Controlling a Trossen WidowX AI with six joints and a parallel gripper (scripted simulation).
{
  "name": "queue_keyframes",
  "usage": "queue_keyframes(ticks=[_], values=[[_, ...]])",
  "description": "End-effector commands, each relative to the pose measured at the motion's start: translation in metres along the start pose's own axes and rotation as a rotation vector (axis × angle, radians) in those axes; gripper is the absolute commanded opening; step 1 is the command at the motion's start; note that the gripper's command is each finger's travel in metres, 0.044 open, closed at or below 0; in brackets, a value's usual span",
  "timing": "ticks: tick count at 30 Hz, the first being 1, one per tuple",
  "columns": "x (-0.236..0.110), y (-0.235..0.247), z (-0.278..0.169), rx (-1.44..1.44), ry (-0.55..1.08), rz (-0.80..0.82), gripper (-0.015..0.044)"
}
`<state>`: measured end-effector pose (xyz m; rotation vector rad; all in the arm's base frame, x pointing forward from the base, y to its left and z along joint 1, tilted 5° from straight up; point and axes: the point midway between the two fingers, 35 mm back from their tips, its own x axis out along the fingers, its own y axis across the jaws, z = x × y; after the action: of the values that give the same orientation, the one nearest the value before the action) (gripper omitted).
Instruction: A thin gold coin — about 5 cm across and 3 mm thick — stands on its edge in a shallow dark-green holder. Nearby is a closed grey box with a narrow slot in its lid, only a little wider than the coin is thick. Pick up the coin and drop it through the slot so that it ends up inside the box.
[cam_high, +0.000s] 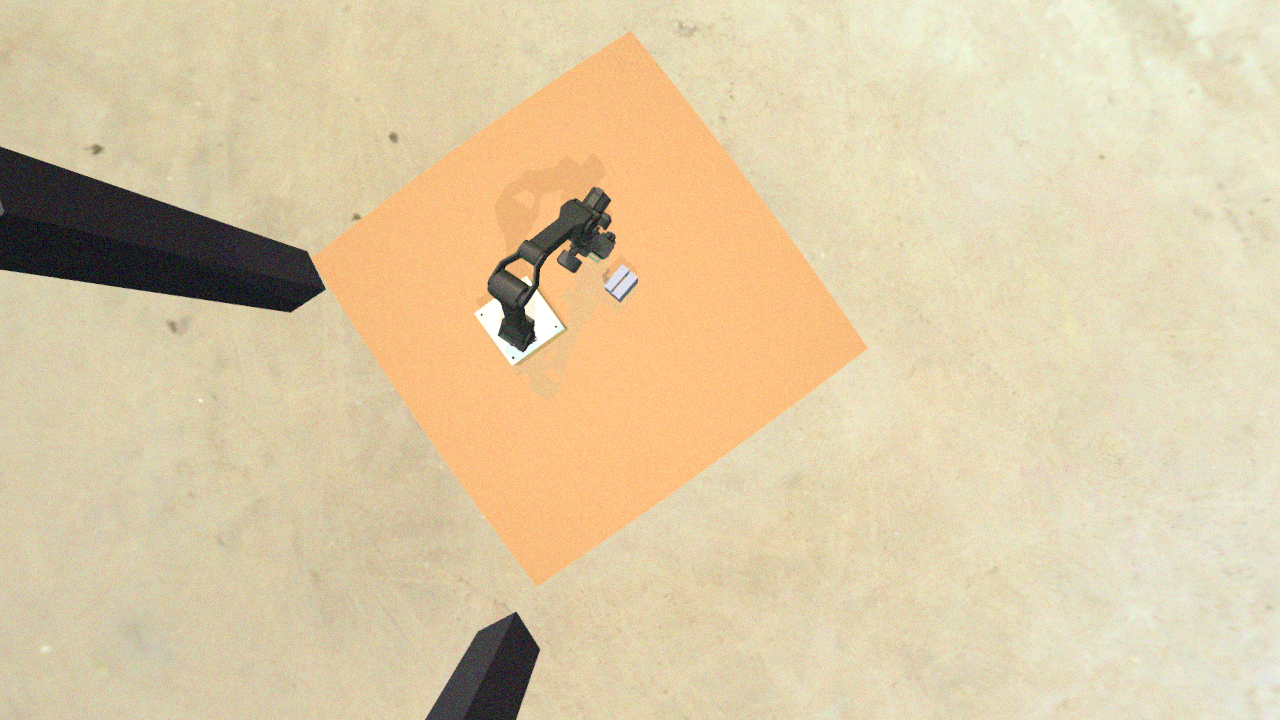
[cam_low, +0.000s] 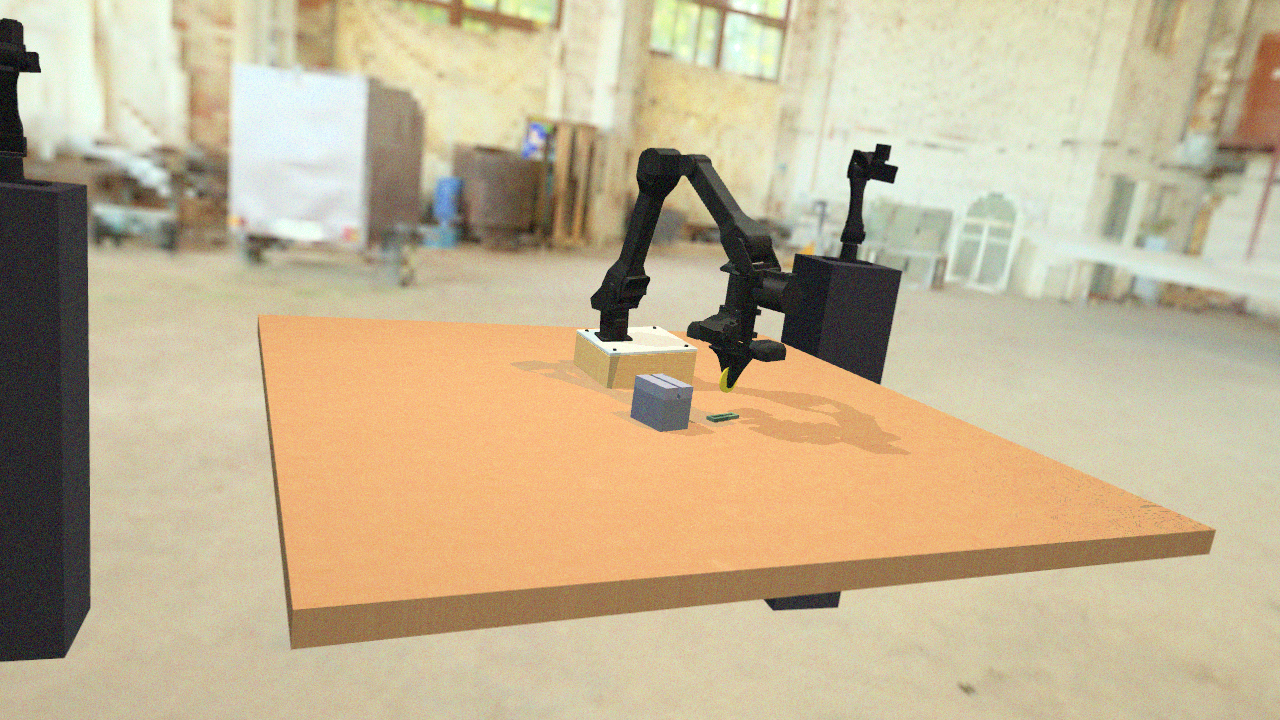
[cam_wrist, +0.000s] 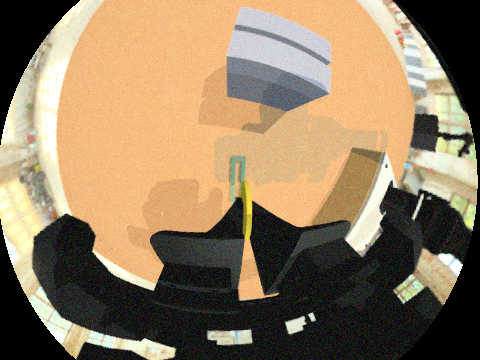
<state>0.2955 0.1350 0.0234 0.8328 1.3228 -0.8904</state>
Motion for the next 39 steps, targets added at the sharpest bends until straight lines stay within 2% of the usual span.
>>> queue_keyframes(ticks=[1,14,19,39], values=[[-0.013,0.003,0.000,0.005,-0.002,0.015,0.0000],[-0.044,0.000,0.001,0.011,-0.003,0.015,0.0000],[-0.046,-0.001,0.001,-0.011,-0.003,0.015,0.0000],[-0.046,-0.001,0.003,-0.685,-0.009,0.013,0.0000]])
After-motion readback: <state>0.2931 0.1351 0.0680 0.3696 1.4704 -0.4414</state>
